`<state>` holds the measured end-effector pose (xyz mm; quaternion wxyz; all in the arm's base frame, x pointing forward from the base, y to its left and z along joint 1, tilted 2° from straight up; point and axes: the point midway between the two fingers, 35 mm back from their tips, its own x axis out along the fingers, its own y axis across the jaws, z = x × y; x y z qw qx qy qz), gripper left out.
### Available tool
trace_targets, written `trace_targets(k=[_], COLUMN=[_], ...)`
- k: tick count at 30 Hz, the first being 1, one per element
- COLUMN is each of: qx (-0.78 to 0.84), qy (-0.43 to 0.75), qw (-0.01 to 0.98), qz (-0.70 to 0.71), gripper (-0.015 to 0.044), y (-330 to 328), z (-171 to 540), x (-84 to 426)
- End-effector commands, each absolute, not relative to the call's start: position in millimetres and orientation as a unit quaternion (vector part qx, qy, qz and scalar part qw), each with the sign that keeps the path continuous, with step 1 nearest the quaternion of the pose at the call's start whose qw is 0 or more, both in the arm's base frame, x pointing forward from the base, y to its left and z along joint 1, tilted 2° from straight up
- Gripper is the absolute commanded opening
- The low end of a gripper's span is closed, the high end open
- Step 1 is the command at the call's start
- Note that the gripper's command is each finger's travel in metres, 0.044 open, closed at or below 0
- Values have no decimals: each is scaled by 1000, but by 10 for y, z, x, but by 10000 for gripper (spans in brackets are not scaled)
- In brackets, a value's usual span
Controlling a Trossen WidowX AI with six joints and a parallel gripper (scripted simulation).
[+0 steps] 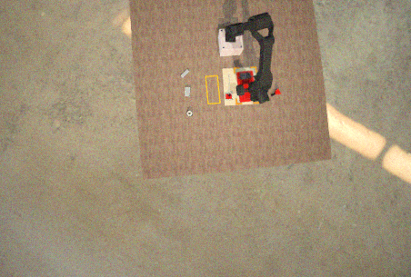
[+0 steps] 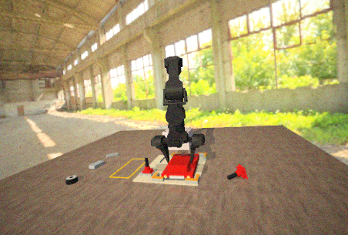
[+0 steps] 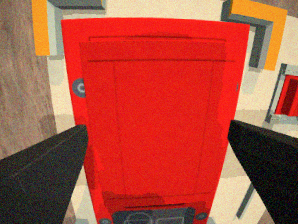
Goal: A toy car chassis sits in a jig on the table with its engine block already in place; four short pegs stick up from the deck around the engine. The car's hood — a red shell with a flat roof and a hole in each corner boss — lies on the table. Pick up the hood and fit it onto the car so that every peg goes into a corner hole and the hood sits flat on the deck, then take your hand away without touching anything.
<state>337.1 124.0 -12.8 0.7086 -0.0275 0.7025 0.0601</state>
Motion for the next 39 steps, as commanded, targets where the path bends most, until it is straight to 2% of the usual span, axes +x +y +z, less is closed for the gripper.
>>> trace_targets(k=[1,11,39], qx=[-28,-29,-29], qy=[703,703,703], qw=[709,708,708], qz=[60,59,59], gripper=[440,440,440], y=[1239,1213,1212], z=[-113,575,588], x=[3372,3374,3373])
